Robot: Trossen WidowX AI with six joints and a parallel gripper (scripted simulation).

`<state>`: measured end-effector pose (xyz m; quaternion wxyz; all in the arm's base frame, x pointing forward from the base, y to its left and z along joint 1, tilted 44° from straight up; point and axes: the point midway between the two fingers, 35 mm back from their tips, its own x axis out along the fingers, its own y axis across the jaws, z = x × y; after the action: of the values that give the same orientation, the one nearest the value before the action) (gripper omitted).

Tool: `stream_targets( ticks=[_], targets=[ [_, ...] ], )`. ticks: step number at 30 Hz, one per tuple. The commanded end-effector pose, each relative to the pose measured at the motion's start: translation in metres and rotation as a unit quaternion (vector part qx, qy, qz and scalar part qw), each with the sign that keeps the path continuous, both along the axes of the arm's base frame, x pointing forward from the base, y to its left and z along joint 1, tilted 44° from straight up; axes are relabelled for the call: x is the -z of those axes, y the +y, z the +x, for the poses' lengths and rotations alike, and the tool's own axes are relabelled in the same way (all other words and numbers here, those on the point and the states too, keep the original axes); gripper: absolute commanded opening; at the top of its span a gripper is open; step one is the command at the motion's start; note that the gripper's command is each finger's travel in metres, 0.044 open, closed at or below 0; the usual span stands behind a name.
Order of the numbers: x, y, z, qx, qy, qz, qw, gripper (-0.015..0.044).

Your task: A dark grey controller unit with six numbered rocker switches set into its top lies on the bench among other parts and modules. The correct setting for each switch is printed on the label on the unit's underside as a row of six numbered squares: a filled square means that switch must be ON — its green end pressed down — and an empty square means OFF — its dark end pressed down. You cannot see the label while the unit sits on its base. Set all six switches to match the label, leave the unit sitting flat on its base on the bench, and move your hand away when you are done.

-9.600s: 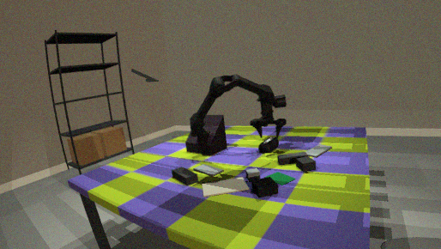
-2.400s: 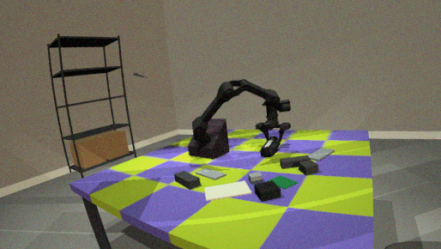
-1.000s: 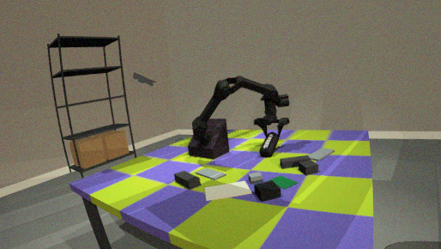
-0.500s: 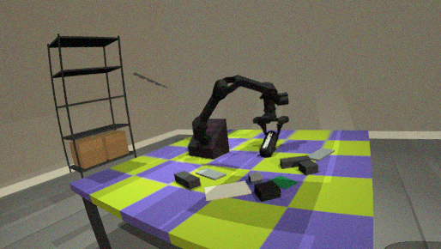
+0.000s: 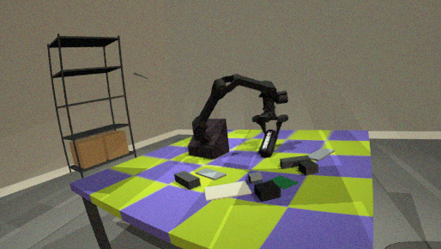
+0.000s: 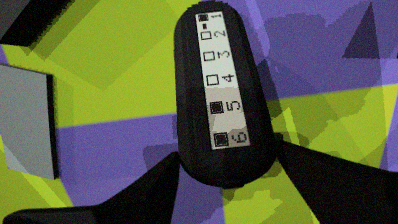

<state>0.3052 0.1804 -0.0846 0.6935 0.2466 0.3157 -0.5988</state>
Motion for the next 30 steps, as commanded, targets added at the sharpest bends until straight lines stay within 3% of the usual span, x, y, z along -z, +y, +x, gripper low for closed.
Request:
stream_targets(
  ticks=[1,30],
  targets=[
    [-0.006,-0.002,0.000,0.000,0.000,-0.003,1.000,0.0335],
    [-0.029,-0.008,0.002,0.000,0.000,-0.004,1.000,0.0335]
  ],
)
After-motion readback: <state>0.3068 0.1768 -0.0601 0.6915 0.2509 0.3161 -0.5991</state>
